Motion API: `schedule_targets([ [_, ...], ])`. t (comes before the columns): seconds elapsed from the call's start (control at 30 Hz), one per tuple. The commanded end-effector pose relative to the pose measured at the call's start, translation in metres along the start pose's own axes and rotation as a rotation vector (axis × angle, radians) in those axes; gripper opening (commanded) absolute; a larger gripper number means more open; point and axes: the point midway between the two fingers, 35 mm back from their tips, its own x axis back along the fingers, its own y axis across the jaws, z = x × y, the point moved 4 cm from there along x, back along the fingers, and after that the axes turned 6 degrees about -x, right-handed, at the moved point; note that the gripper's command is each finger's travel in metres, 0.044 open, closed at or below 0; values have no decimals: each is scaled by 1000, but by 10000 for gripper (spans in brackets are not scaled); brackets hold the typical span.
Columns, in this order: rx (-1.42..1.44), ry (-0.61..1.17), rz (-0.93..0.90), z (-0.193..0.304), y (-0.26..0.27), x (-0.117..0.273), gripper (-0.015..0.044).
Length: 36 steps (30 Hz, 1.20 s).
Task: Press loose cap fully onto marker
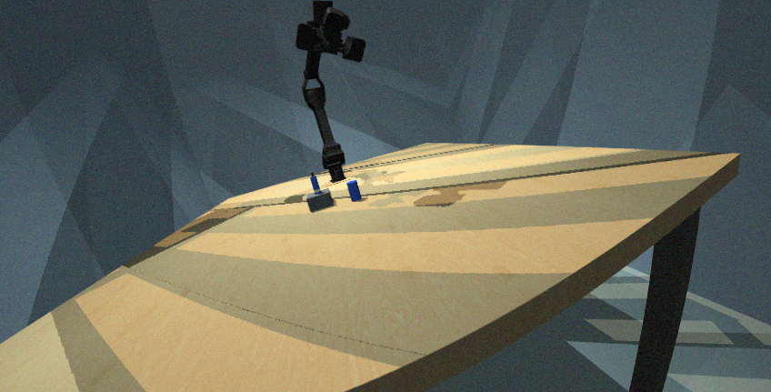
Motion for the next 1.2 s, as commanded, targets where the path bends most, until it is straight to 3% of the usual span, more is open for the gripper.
schedule_targets([
  [0.0,120,217,-35,37,-5,-51,248],
  [0.2,273,529,-160,99,-11,-108,248],
  [0.43,398,894,-433,184,-17,-153,248],
  [1.17,400,902,-443,226,2,-179,248],
])
